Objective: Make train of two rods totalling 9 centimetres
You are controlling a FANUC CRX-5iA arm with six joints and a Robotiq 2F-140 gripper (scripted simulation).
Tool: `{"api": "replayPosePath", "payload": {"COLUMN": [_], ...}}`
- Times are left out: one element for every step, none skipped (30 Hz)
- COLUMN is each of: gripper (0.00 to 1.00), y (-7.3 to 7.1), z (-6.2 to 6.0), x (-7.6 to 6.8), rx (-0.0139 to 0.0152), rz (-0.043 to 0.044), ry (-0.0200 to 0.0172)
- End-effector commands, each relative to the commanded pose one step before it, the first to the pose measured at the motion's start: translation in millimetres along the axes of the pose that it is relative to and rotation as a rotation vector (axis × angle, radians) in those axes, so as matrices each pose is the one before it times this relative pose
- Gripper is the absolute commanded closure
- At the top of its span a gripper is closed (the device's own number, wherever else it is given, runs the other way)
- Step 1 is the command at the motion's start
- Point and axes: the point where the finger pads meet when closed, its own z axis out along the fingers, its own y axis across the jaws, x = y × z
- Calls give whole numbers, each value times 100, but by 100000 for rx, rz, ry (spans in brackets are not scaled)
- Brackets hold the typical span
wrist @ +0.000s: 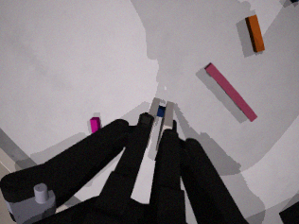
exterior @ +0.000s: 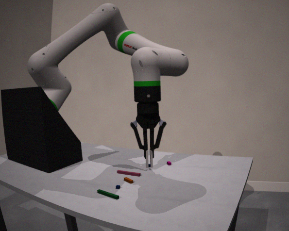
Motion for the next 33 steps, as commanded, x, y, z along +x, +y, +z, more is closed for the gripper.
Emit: {"api": "replayPosePath", "payload": {"gripper": [97,97,97,97,97,97,97,97,97,97,97,97,97,97,97,97,97,97,97,97,97,97,97,97,97,97,97,97,97,97,97,97,97], "y": [-8,0,0,0,0,0,0,0,0,0,0,0,0,0,0,0,0,0,0,0,0,0,0,0,0,0,0,0,0,0,0,0,0], "z": [-23,0,0,0,0,0,0,0,0,0,0,0,0,0,0,0,0,0,1,5,13,23,34,46,0,0,58,68,77,85,90,92,92], "x": [18,0,0,0,0,0,0,0,0,0,0,0,0,0,0,0,0,0,0,0,0,0,0,0,0,0,0,0,0,0,0,0,0], "rx": [25,0,0,0,0,0,0,0,0,0,0,0,0,0,0,0,0,0,0,0,0,0,0,0,0,0,0,0,0,0,0,0,0], "rz": [5,0,0,0,0,0,0,0,0,0,0,0,0,0,0,0,0,0,0,0,0,0,0,0,0,0,0,0,0,0,0,0,0], "ry": [38,0,0,0,0,0,0,0,0,0,0,0,0,0,0,0,0,0,0,0,0,0,0,0,0,0,0,0,1,1,0,0,0]}}
